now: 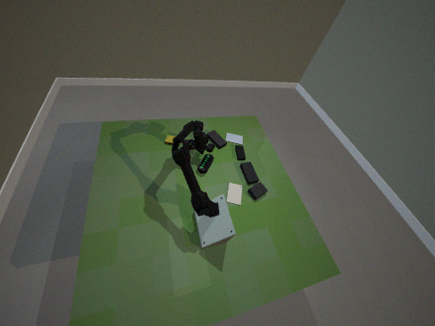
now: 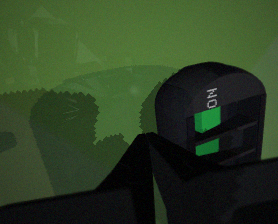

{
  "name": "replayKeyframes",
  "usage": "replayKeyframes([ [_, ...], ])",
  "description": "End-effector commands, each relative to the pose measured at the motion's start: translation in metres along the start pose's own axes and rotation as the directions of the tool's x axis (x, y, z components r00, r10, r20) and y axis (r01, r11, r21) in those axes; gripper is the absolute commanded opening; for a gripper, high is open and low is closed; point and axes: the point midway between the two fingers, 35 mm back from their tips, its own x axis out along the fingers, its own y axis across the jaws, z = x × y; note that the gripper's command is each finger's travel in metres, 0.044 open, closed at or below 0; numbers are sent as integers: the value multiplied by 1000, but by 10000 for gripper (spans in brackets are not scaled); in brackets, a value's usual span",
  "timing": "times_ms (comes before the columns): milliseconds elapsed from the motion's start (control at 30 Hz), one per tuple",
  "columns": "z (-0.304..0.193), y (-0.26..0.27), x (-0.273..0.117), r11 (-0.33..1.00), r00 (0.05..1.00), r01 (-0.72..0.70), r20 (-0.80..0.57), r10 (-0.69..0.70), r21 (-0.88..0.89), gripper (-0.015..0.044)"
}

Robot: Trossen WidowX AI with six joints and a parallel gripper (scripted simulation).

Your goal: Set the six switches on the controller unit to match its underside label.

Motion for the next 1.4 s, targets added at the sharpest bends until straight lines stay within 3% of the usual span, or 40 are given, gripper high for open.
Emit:
replayKeyframes([
  [0,1,1,6,1000,1000,-3,-2,3,7,0],
  [633,1,10,35,1000,1000,-5,-4,5,7,0],
  [1367,1,3,38,1000,1000,-5,-4,5,8,0],
])
